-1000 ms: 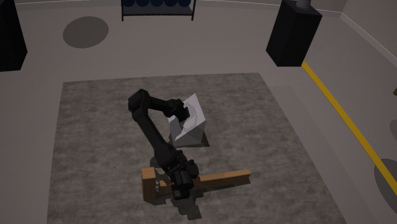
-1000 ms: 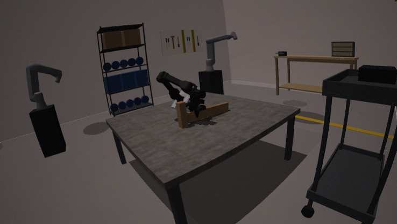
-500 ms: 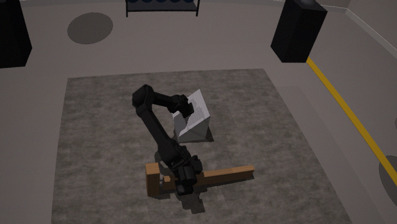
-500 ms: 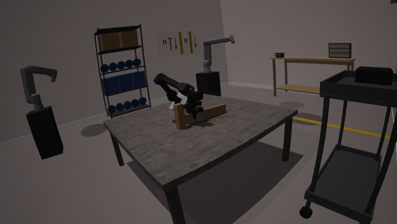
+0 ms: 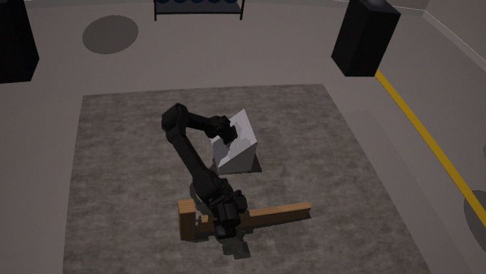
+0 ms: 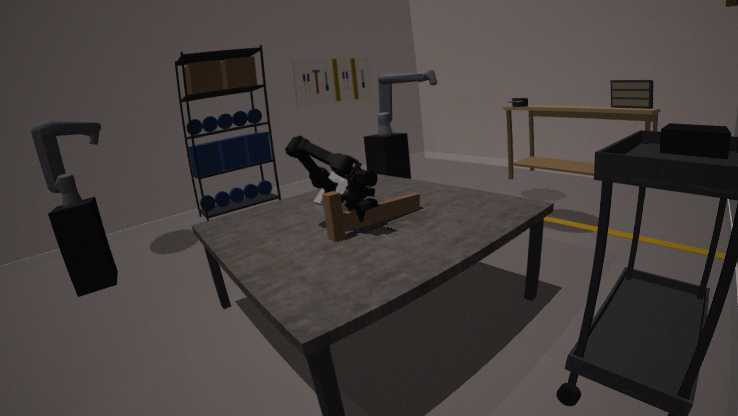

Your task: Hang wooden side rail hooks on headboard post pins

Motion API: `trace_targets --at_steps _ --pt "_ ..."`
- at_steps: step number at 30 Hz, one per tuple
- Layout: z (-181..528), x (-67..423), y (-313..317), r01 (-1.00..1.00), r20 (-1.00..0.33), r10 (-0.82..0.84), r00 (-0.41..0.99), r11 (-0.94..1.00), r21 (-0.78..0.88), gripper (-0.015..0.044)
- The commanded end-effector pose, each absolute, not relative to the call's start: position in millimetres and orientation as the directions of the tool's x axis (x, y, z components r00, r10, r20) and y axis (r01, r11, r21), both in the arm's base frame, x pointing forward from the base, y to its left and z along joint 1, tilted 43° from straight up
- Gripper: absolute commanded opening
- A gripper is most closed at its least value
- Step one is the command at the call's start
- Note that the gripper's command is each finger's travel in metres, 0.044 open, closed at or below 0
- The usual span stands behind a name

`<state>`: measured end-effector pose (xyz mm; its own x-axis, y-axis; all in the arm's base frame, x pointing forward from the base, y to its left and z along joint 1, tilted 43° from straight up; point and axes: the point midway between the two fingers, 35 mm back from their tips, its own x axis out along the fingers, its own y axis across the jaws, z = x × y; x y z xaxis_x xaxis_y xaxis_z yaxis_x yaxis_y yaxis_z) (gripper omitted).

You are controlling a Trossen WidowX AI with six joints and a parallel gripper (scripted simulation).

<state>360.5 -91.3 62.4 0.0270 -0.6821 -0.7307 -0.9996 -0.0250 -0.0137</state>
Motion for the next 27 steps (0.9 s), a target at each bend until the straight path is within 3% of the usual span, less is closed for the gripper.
trace_targets --at_steps 1,27 --pt "68.8 363.4 -89.4 -0.999 -0.729 -0.683 0.045 -0.036 -0.028 0.0000" --pt "70.6 363.4 -91.4 -0.999 -0.729 -0.683 0.045 -0.036 -0.028 0.0000"
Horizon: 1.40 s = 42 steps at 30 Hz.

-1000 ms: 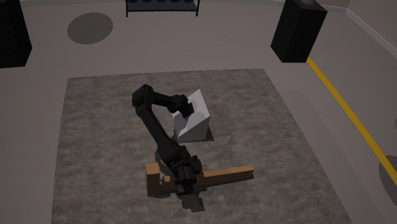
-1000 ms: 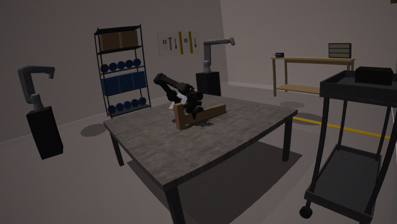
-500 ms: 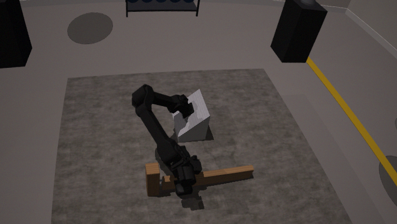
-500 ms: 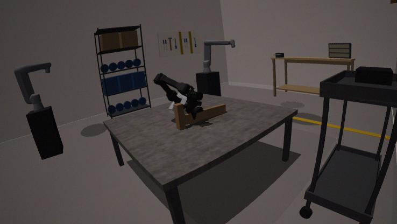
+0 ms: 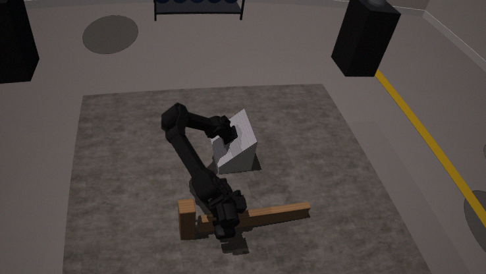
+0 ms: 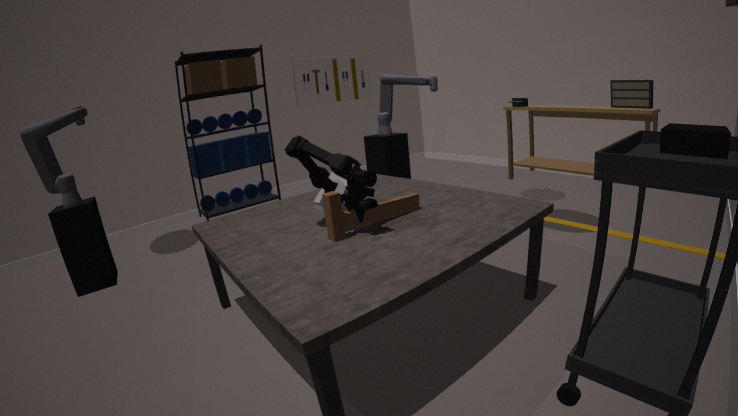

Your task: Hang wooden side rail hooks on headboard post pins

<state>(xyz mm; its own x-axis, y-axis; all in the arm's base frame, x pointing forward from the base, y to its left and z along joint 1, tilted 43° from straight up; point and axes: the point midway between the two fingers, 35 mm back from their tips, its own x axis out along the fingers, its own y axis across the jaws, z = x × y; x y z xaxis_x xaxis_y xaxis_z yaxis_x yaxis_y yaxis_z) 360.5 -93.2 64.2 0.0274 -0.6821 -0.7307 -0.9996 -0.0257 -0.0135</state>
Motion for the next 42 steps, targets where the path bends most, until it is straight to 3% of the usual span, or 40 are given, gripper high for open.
trace_targets --at_steps 1,42 --pt "70.7 363.4 -91.5 -0.999 -0.729 -0.683 0.045 -0.036 -0.028 0.0000" --pt "73.7 363.3 -94.6 -0.999 -0.729 -0.683 0.045 -0.036 -0.028 0.0000"
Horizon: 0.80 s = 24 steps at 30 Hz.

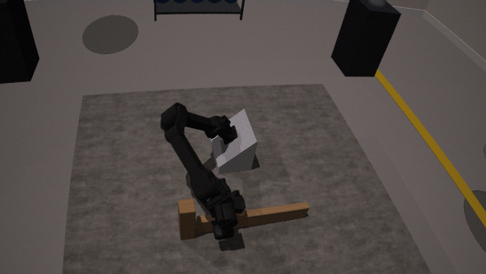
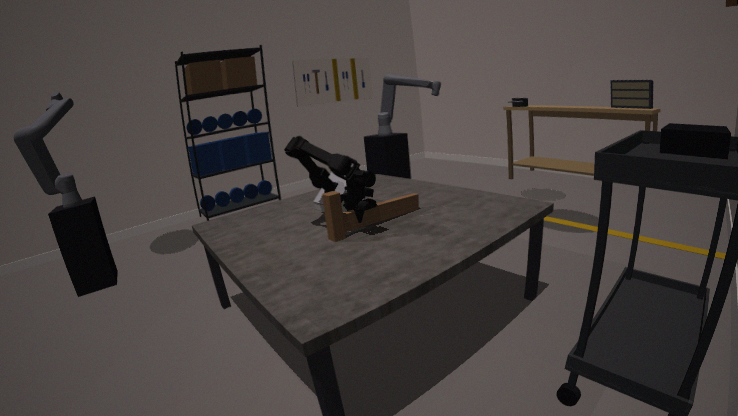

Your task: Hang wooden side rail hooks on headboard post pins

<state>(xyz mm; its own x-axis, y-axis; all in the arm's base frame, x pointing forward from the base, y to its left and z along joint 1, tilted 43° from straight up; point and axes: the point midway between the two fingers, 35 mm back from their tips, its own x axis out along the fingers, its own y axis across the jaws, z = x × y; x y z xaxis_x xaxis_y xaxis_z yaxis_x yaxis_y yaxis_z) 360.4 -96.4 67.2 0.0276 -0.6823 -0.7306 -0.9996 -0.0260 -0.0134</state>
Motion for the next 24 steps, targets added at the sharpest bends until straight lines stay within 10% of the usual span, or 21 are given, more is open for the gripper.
trace_targets --at_steps 1,24 --pt "73.8 363.3 -94.7 -0.999 -0.729 -0.683 0.045 -0.036 -0.028 0.0000" --pt "75.4 363.2 -96.5 -0.999 -0.729 -0.683 0.045 -0.036 -0.028 0.0000"
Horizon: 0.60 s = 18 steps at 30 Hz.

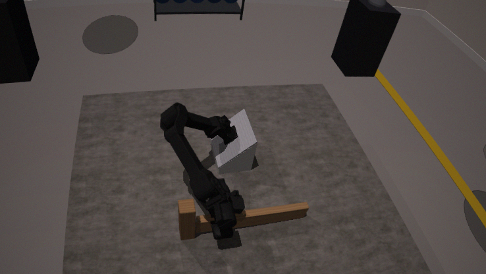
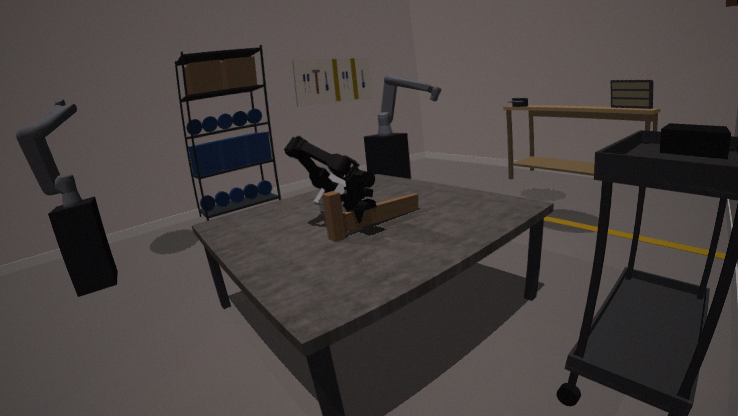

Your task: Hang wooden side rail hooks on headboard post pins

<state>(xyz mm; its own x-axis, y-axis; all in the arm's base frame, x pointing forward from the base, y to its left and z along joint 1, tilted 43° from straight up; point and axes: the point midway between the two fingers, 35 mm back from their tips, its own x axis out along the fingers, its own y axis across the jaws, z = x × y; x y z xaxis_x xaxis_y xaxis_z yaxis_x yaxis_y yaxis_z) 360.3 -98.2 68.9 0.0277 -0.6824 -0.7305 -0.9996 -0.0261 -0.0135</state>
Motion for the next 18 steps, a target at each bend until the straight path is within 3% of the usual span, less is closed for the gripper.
trace_targets --at_steps 1,18 --pt "75.5 363.2 -96.5 -0.999 -0.729 -0.683 0.045 -0.036 -0.028 0.0000" --pt "76.8 363.2 -97.8 -0.999 -0.729 -0.683 0.045 -0.036 -0.028 0.0000"
